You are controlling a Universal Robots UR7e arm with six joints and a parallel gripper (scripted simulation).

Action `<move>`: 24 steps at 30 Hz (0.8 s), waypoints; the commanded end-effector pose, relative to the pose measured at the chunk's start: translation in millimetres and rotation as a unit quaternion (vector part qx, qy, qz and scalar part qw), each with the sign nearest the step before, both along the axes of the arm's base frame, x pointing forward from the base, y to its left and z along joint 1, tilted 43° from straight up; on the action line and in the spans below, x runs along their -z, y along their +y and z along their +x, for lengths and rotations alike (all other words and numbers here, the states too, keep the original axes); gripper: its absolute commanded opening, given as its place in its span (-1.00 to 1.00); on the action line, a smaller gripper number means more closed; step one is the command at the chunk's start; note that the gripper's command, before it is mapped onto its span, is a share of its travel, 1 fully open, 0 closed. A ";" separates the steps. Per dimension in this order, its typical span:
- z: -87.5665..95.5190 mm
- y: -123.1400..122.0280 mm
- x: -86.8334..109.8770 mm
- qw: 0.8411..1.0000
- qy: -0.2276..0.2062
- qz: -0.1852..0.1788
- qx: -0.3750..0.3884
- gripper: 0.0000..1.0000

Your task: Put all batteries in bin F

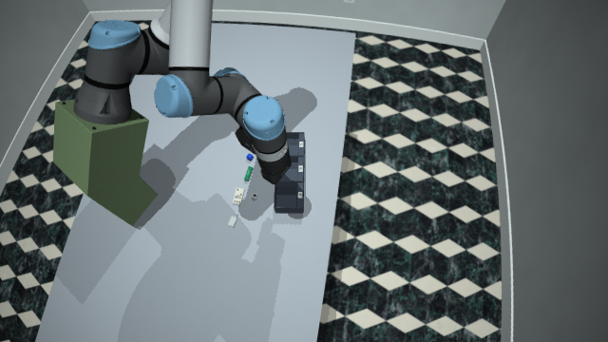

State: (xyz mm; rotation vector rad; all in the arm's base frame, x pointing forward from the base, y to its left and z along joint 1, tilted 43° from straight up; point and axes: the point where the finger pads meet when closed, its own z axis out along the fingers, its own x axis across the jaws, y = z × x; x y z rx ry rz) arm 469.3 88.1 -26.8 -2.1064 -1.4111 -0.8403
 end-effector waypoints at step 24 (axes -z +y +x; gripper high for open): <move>63.7 16.2 35.2 0.941 0.226 0.080 0.238 -0.39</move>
